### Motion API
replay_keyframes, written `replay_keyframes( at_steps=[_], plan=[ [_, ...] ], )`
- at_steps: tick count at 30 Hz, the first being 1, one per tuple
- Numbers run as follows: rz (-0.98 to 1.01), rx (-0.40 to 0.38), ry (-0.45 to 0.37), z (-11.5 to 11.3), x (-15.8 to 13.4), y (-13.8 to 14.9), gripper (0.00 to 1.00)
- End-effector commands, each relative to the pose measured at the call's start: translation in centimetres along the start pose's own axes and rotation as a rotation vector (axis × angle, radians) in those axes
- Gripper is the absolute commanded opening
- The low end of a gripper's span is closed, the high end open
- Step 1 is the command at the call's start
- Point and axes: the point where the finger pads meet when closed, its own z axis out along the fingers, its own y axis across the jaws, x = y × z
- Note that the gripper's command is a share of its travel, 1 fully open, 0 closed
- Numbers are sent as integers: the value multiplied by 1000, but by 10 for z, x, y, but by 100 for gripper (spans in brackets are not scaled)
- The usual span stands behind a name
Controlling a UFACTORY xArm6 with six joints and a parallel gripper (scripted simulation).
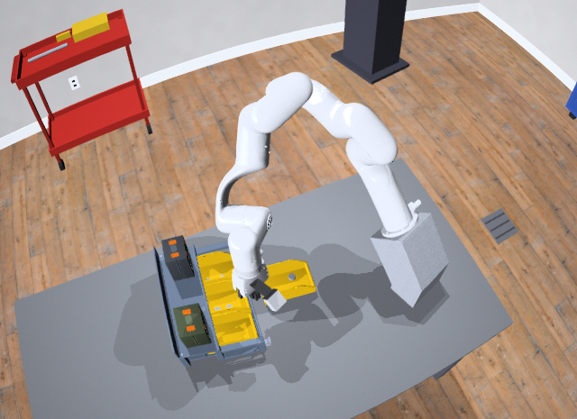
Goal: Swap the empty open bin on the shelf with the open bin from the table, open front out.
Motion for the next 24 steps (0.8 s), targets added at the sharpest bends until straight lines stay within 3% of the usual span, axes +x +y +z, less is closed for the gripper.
replay_keyframes(
  at_steps=[1,6,12,13,24],
  plan=[
    [273,15,-57,8,12,27,0],
    [466,10,-61,16,31,47,0],
    [514,9,-62,18,36,52,0],
    [514,9,-62,18,36,52,95],
    [514,9,-62,18,36,52,95]
  ],
)
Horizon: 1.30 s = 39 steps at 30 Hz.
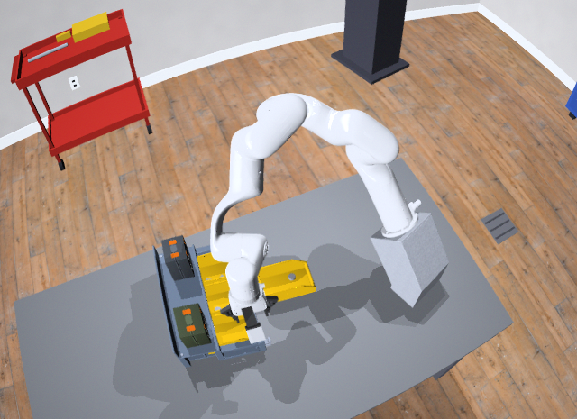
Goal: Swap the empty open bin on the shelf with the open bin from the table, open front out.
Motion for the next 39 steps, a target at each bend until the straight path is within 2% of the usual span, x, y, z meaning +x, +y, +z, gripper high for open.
replay_keyframes(
  at_steps=[1,29,39],
  plan=[
    [1,-3,2,-1,1,1,95],
    [1,-3,2,-1,1,1,95],
    [1,-3,1,6,1,1,95]
  ],
)
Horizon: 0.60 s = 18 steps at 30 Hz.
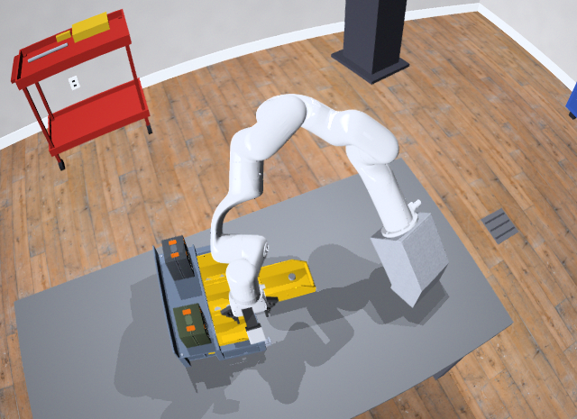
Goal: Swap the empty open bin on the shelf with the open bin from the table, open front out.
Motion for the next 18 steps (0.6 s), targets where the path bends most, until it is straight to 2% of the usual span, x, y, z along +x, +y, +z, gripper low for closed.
replay_keyframes(
  at_steps=[1,18],
  plan=[
    [1,-3,2,3,0,1,95],
    [1,-3,2,31,1,2,95]
  ],
)
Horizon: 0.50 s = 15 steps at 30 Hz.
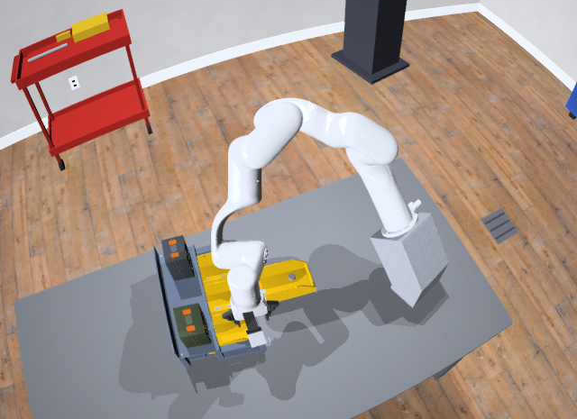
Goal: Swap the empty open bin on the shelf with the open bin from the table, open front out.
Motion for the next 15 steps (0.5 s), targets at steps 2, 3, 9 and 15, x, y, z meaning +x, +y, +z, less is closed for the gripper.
replay_keyframes(
  at_steps=[2,3,9,15],
  plan=[
    [1,-3,2,6,1,2,95],
    [1,-3,2,6,1,2,95],
    [1,-3,2,18,1,2,95],
    [1,-3,2,27,1,2,95]
  ],
)
